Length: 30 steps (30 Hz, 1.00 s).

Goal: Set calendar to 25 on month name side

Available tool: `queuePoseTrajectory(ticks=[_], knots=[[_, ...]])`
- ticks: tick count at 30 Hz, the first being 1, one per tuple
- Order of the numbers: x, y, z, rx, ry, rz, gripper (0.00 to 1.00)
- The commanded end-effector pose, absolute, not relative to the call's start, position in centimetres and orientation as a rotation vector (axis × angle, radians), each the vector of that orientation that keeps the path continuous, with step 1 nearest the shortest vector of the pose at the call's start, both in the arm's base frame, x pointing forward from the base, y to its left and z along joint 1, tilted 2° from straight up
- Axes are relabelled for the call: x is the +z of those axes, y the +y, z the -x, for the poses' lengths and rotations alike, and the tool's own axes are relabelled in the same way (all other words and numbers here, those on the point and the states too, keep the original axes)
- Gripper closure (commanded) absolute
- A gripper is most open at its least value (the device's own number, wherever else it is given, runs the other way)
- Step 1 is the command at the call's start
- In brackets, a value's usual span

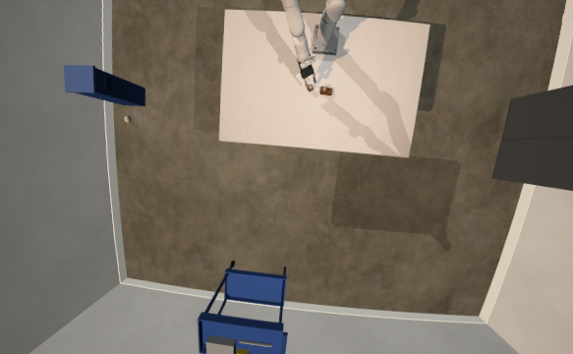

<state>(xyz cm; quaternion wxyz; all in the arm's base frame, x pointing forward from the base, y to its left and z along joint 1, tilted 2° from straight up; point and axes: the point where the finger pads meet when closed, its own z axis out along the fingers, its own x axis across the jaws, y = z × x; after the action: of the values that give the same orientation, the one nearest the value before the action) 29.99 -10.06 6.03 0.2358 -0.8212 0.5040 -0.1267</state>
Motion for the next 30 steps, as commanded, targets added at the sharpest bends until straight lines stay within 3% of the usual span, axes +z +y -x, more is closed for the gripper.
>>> queuePoseTrajectory(ticks=[1,30], knots=[[5.94,-9.87,-30.04,-0.336,1.374,2.275,0.00],[5.90,-9.90,-30.09,-0.202,1.469,2.439,0.00]])
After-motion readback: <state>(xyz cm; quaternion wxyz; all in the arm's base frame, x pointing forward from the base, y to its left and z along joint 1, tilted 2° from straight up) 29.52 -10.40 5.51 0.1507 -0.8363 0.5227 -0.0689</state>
